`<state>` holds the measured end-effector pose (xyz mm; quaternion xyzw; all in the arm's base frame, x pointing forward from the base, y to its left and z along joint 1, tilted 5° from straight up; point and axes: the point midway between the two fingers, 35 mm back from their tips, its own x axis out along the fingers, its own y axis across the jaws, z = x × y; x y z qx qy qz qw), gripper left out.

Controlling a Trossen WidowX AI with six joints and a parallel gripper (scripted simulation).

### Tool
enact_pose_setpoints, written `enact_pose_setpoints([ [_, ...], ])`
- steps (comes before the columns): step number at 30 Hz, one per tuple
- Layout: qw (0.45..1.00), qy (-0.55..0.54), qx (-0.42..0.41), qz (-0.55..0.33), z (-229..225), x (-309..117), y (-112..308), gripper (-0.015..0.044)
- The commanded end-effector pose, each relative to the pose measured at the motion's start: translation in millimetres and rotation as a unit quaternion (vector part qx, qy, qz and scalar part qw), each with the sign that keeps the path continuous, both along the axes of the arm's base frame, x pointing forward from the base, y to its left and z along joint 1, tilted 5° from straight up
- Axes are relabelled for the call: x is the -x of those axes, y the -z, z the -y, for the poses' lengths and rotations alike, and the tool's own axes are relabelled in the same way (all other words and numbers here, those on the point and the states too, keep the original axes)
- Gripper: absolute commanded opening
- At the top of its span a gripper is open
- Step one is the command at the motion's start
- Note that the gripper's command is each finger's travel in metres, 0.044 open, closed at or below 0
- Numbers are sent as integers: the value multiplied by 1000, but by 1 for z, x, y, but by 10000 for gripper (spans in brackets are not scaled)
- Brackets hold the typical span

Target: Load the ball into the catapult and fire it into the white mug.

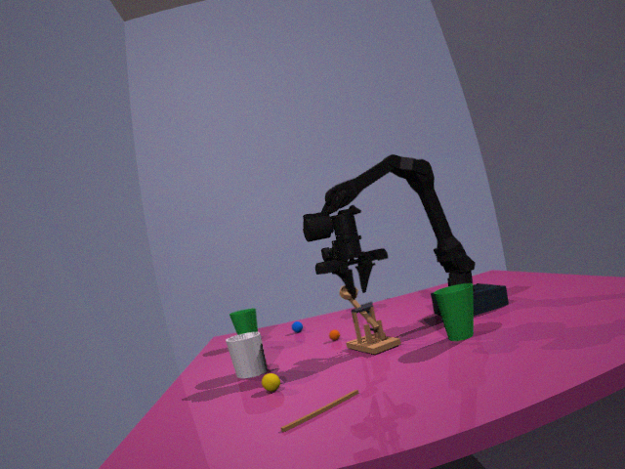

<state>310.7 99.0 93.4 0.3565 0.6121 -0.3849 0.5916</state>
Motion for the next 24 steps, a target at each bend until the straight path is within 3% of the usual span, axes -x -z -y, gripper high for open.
enact_pose_setpoints([
  [1, 1000, 3, -1, -3, 0, 0, 1, 46],
  [3, 1000, 3, -1, -3, 0, 0, 1, 0],
  [24, 1000, 3, 0, -3, 8, -6, 17, 0],
])
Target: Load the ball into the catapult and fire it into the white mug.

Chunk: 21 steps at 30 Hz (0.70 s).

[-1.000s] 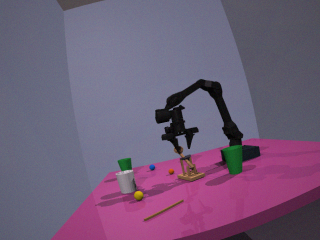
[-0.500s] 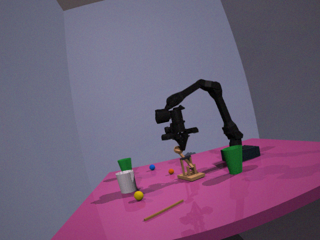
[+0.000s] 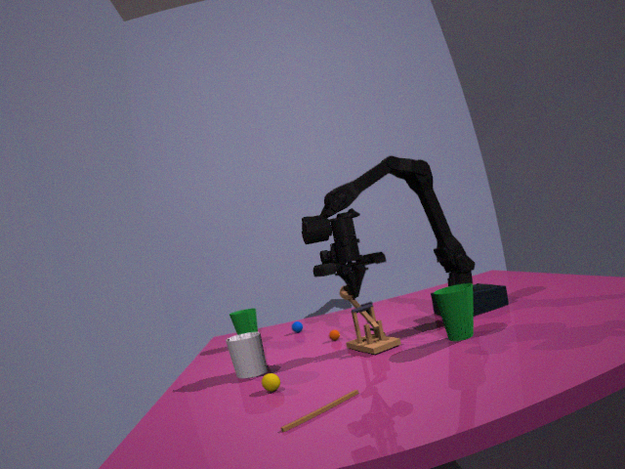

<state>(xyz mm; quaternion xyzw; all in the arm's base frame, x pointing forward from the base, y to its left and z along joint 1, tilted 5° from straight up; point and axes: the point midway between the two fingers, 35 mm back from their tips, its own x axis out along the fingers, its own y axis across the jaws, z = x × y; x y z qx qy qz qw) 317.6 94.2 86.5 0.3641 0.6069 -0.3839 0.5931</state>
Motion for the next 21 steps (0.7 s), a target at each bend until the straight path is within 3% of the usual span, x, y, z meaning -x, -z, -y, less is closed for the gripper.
enact_pose_setpoints([
  [1, 1000, -2, 2, -10, 4, 1, 11, 0],
  [21, 1000, -2, 3, -10, 19, -7, 39, 0],
])
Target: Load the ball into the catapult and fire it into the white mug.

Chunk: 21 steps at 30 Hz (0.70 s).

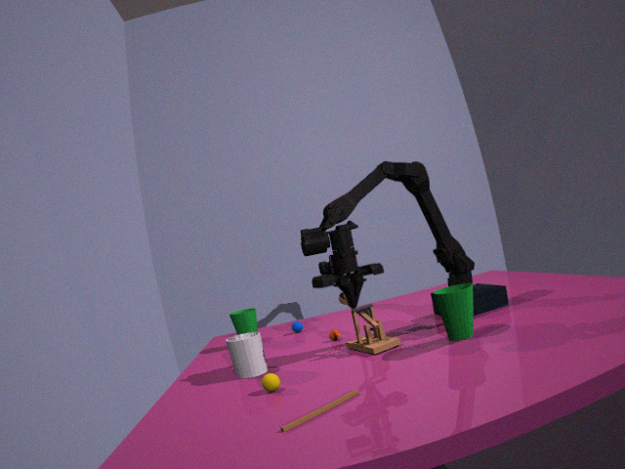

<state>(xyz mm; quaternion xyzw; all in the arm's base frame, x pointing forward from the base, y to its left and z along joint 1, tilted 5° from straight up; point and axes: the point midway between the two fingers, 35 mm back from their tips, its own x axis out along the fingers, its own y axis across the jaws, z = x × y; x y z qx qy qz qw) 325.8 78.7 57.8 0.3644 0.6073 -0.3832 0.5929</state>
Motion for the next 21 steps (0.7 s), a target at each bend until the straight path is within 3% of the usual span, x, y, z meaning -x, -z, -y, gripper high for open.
enact_pose_setpoints([
  [1, 1000, -2, 4, -10, 5, 1, 12, 0],
  [21, 1000, -2, 4, -10, 14, -2, 37, 0],
])
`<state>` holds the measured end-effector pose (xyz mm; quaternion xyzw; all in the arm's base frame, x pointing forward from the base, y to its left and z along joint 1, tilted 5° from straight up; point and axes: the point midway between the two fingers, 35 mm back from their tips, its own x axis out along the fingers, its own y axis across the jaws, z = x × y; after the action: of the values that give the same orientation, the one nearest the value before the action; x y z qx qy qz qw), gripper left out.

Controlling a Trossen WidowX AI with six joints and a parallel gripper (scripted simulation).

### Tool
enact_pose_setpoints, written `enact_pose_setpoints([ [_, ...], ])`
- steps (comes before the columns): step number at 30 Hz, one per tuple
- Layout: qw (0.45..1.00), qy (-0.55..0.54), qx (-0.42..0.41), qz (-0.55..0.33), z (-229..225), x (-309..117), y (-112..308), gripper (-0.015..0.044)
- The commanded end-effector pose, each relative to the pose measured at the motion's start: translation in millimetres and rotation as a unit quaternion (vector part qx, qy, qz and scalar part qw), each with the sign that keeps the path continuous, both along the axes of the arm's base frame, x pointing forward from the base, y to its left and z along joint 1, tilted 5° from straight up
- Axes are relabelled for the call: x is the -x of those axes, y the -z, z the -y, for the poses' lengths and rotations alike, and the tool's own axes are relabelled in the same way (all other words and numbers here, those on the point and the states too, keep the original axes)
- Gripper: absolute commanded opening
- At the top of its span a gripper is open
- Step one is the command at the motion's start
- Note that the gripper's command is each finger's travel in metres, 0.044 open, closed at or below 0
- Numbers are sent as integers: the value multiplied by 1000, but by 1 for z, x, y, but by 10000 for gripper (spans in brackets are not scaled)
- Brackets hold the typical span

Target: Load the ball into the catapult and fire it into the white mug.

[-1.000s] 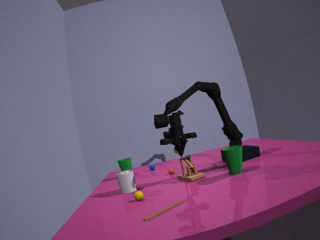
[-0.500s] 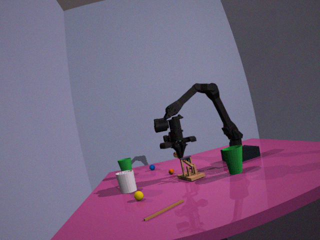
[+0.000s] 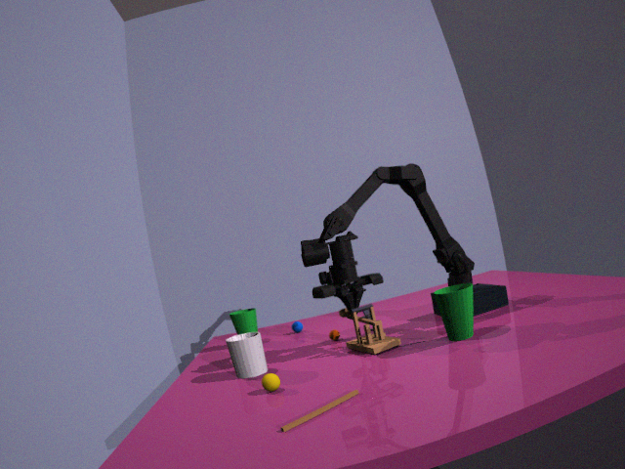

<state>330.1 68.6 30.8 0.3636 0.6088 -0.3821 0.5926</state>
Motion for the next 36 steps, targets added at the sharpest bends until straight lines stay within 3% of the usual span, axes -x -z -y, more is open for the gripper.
enact_pose_setpoints([
  [1, 1000, 0, 5, -9, 5, 2, 12, 0],
  [20, 1000, -1, 5, -9, 8, 1, 40, 0],
  [29, 1000, 1, 0, 4, 5, -3, 27, 0],
  [36, 1000, -2, 6, -8, 33, -12, -12, 184],
])
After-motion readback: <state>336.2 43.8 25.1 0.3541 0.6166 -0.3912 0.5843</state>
